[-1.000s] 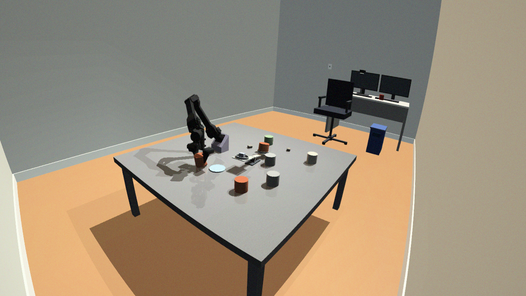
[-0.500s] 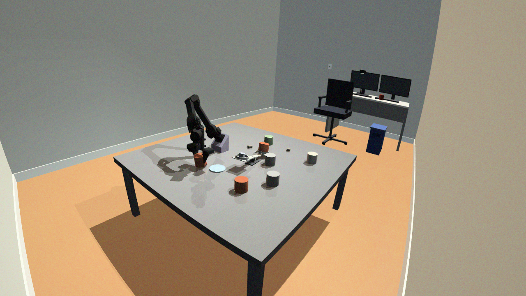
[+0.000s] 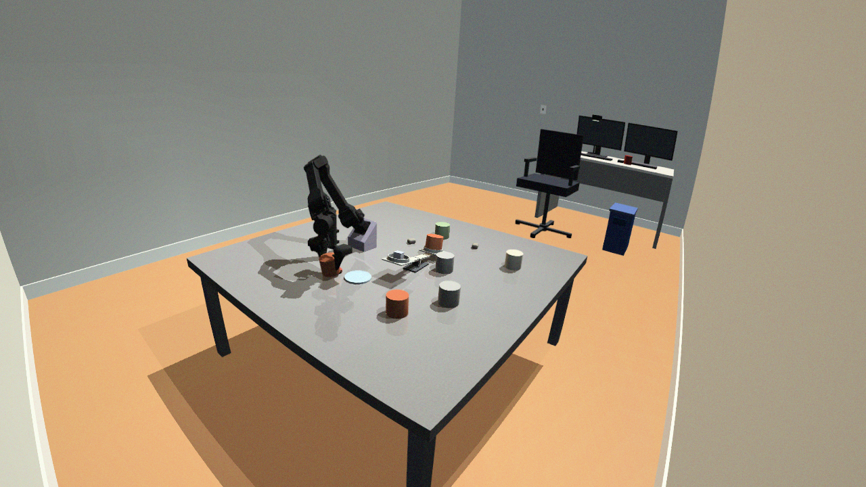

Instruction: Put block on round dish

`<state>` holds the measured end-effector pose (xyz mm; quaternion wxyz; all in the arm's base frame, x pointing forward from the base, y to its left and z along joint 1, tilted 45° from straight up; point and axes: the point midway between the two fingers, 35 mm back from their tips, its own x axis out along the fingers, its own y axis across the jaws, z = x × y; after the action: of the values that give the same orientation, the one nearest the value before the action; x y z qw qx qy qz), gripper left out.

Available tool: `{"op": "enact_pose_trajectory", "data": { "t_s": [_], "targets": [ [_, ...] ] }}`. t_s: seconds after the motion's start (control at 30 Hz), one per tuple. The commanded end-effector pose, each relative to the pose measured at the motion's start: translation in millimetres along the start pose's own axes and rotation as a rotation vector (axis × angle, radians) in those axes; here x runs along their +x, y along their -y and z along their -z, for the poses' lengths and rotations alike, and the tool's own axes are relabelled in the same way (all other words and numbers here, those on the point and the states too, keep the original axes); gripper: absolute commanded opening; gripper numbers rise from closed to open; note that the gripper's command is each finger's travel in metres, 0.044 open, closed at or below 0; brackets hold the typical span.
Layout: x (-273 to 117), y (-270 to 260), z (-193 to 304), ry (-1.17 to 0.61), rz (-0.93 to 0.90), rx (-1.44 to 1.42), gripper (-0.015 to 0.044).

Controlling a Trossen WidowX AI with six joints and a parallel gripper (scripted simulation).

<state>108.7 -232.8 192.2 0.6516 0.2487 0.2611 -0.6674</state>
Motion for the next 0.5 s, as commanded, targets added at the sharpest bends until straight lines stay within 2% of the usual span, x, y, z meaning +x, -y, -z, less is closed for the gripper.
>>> {"op": "enact_pose_trajectory", "data": {
  "t_s": [0.0,0.17,0.33,0.47],
  "targets": [
    [1,0,0,-0.002,0.003,-0.001,0.0315],
    [-6,-1,2,-0.010,0.005,-0.003,0.0440],
    [-50,1,9,-0.044,0.025,-0.026,0.0440],
    [-51,1,10,-0.044,0.026,-0.027,0.0440]
  ]
}}
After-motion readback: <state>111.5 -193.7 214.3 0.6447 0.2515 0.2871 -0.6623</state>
